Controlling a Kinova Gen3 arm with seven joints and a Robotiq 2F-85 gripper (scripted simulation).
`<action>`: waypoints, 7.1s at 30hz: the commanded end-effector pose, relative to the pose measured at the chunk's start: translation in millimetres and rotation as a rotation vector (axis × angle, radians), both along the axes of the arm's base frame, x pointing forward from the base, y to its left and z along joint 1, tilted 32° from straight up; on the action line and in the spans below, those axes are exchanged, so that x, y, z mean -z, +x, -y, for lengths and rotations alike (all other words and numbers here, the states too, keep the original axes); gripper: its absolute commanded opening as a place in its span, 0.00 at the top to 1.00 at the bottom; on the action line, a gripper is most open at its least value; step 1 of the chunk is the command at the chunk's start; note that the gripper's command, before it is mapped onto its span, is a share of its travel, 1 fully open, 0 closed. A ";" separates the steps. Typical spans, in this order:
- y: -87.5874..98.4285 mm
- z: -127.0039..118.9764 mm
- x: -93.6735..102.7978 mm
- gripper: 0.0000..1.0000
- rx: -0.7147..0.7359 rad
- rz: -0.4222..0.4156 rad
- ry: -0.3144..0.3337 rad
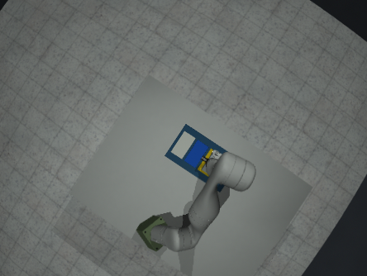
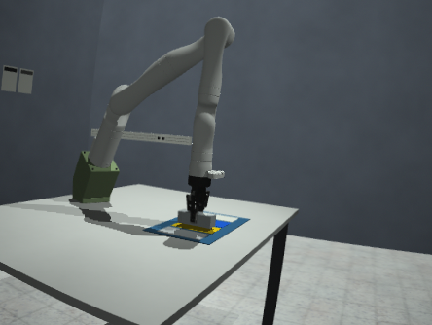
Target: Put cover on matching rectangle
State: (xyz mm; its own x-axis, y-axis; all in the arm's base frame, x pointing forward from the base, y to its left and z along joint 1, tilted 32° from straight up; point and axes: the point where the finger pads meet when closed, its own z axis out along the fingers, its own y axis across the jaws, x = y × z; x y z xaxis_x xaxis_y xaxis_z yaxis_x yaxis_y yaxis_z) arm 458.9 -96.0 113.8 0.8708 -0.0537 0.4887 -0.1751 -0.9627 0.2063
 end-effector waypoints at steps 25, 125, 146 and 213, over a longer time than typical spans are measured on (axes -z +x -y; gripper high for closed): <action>3.0 1.4 4.7 1.00 0.000 0.001 0.000; -7.5 -4.6 -14.5 0.00 0.000 0.001 0.000; -13.7 -8.2 -26.5 0.00 0.000 0.002 0.000; -42.2 -24.6 -78.4 0.00 0.000 0.001 0.000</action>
